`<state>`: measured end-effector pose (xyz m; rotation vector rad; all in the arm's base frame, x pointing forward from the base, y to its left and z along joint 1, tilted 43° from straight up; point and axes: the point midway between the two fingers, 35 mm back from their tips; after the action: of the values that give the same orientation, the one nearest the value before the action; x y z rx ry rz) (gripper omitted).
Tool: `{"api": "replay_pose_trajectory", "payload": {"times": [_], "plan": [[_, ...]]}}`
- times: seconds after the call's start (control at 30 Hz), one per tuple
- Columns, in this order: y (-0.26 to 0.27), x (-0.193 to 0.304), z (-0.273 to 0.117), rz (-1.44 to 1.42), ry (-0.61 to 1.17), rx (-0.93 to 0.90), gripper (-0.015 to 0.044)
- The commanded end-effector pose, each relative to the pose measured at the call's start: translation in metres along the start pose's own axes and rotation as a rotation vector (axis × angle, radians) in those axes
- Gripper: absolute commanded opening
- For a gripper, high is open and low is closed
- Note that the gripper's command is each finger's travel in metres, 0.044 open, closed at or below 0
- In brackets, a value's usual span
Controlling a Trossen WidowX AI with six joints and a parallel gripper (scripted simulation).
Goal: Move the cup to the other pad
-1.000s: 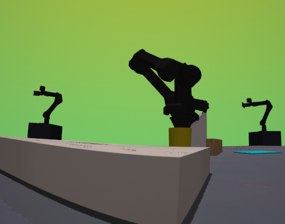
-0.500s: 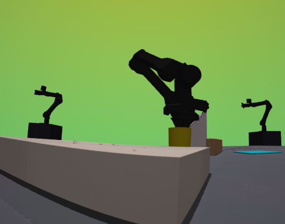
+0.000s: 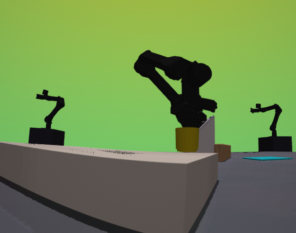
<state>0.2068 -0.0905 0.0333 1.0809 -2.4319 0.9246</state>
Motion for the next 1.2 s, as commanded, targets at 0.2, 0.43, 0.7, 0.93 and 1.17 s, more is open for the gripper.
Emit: {"api": "replay_pose_trajectory", "payload": {"times": [0.2, 0.43, 0.7, 0.93, 1.17], "plan": [[-0.001, -0.003, -0.029, 0.004, -0.008, 0.002, 0.0], [0.001, -0.001, -0.048, 0.003, -0.004, 0.004, 0.0], [0.002, 0.0, -0.045, -0.003, 0.002, 0.005, 0.0], [0.002, 0.0, -0.045, -0.003, 0.002, 0.005, 0.0], [0.002, -0.002, -0.045, -0.002, 0.001, 0.005, 0.0]]}}
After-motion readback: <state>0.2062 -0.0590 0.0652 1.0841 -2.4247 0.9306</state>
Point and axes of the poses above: the point midway between the two fingers, 35 mm back from their tips, its own z axis out along the fingers, its own y axis across the jaws, x = y × z, and after that the axes turned 8 degrees about z, right-handed
